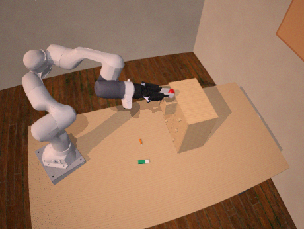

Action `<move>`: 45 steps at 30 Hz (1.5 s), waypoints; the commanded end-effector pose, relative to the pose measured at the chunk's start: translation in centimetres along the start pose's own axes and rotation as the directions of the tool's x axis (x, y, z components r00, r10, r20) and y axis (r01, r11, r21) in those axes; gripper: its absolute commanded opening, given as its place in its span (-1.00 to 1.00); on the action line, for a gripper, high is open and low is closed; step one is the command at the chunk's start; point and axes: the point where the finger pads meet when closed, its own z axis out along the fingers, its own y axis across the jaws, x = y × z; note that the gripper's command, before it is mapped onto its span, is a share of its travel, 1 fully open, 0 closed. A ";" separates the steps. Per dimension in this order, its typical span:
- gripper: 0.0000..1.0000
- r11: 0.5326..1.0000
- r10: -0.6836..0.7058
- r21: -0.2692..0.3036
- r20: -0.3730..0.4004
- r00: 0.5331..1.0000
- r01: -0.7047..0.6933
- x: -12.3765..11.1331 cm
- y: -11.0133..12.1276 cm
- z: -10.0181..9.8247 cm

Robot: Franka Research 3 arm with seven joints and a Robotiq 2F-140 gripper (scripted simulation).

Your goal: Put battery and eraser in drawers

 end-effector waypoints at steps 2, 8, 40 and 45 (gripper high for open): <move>-0.73 1.000 0.000 0.002 -0.001 1.000 0.000 0.0 -0.2 0.0; -0.73 1.000 0.000 0.002 -0.001 1.000 0.000 0.0 -0.2 0.0; 1.00 1.000 0.000 0.002 -0.001 1.000 0.000 0.0 -0.2 0.0; 1.00 1.000 0.000 0.002 -0.001 1.000 0.000 0.0 -0.2 -0.1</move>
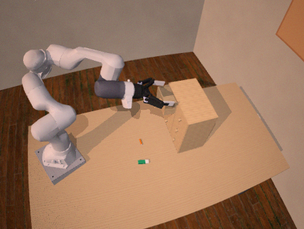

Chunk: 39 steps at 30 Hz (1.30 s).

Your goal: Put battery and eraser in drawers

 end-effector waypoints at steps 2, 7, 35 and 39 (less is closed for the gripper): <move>1.00 1.000 0.000 0.001 -0.001 1.000 0.000 0.1 -0.2 -0.3; 1.00 1.000 0.000 0.001 -0.001 1.000 0.000 0.4 -0.2 -1.3; 1.00 1.000 0.000 0.001 -0.001 1.000 0.000 4.2 -0.1 -14.1; 1.00 1.000 0.000 0.001 -0.001 1.000 0.000 4.6 -0.1 -15.4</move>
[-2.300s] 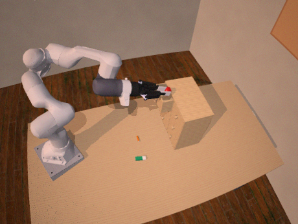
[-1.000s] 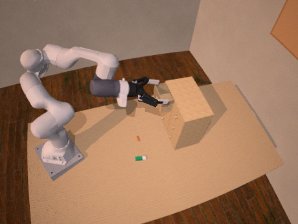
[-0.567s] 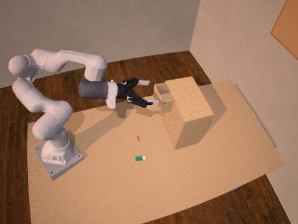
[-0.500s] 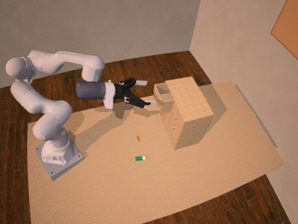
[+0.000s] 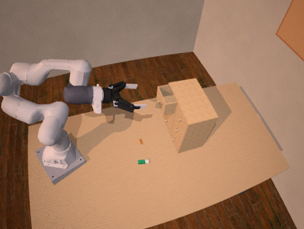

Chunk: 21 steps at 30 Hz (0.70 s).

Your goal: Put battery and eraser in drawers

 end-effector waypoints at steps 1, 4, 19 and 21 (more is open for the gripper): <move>1.00 0.999 0.036 0.035 0.002 0.999 -0.036 0.2 -1.1 -1.4; 1.00 0.999 0.036 0.035 0.002 0.999 -0.036 0.4 -1.1 -1.9; 1.00 0.999 0.036 0.029 0.001 0.999 -0.036 0.4 -0.8 -2.4; 1.00 0.999 0.036 0.007 -0.001 0.999 -0.036 0.0 0.0 -2.1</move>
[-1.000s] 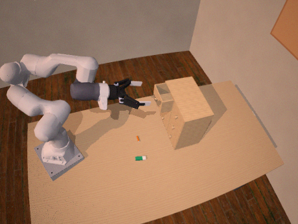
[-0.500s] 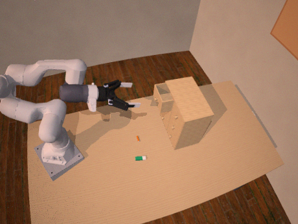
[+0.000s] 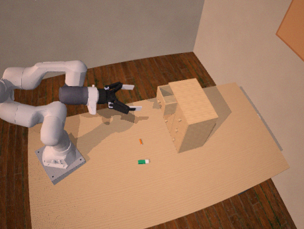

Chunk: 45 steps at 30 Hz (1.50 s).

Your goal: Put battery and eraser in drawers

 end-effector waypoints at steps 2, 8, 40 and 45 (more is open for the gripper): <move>1.00 1.000 0.007 -0.015 -0.002 1.000 -0.007 -0.4 0.6 0.2; 1.00 0.982 0.003 -0.186 -0.038 0.999 -0.010 -3.6 7.1 1.7; 1.00 0.952 -0.009 -0.306 -0.087 0.996 -0.018 -5.5 11.8 2.3; 1.00 0.944 -0.013 -0.328 -0.099 0.995 -0.021 -5.8 12.7 2.3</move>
